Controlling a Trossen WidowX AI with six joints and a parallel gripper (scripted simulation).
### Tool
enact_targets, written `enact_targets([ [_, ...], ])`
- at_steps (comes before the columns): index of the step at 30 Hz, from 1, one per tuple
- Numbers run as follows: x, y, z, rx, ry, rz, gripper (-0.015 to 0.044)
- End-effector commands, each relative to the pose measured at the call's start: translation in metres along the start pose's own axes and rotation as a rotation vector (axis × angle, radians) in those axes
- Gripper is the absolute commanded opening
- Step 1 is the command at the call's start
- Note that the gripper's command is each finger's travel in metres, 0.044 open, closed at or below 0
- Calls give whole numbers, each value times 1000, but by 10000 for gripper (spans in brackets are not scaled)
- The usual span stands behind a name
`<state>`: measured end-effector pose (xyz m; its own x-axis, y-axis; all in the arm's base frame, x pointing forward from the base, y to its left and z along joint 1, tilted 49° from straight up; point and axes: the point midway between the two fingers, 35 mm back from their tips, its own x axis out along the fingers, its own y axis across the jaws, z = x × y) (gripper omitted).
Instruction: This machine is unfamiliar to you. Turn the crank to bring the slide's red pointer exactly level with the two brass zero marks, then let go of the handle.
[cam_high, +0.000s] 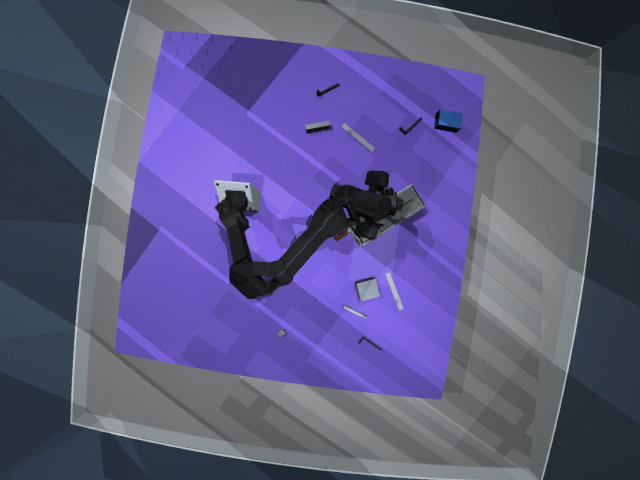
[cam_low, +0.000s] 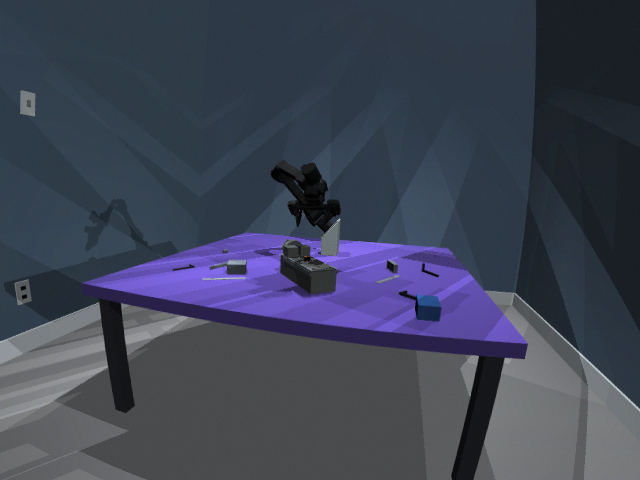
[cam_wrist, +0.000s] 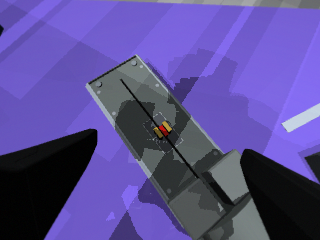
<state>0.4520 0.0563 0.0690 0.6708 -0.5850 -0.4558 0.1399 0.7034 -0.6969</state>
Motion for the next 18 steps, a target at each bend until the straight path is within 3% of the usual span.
enact_targets([
  [1, -7, -6, 5, -10, 10, -1, 440],
  [18, -39, -74, -27, -405, 39, 301, 440],
])
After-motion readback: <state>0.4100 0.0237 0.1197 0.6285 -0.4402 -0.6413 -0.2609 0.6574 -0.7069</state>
